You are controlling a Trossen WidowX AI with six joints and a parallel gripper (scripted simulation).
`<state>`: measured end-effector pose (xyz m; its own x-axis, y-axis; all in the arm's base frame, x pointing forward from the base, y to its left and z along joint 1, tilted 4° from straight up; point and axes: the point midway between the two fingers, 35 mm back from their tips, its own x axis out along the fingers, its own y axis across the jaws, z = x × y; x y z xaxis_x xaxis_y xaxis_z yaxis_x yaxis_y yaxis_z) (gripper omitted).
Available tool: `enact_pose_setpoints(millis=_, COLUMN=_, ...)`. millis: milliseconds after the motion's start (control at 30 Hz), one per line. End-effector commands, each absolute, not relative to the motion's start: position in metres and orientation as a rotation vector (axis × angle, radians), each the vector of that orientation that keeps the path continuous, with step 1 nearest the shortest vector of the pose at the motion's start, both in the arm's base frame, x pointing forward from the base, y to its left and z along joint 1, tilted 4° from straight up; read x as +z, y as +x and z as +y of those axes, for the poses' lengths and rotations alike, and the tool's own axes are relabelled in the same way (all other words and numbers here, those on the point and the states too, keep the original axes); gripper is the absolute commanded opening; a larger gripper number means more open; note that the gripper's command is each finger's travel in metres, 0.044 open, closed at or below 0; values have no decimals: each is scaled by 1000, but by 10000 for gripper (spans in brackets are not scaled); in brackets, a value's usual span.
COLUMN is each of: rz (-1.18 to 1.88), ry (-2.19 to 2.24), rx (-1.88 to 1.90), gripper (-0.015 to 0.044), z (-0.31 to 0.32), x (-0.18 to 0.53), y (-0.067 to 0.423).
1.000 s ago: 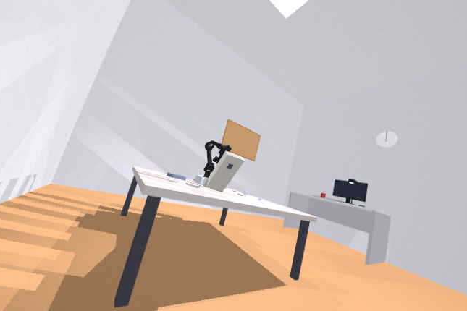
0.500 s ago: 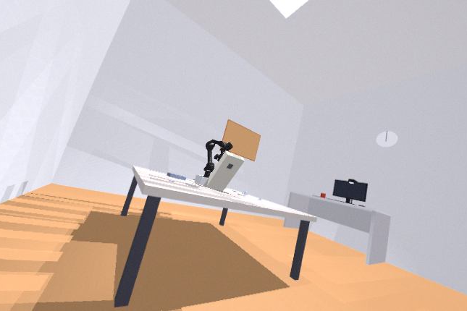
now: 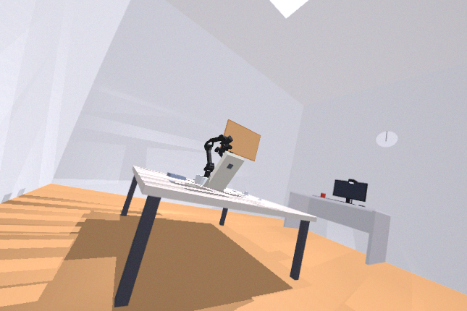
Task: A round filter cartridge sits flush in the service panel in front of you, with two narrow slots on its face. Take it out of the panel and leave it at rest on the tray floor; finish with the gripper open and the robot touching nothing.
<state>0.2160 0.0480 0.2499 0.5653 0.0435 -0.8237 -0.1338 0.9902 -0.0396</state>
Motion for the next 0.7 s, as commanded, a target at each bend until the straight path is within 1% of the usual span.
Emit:
enact_pose_setpoints(millis=0, rz=958, ry=-99, rx=98, gripper=0, z=45, x=257, y=212)
enact_pose_setpoints(millis=667, rz=977, ry=-105, rx=97, gripper=0, z=0, x=252, y=226)
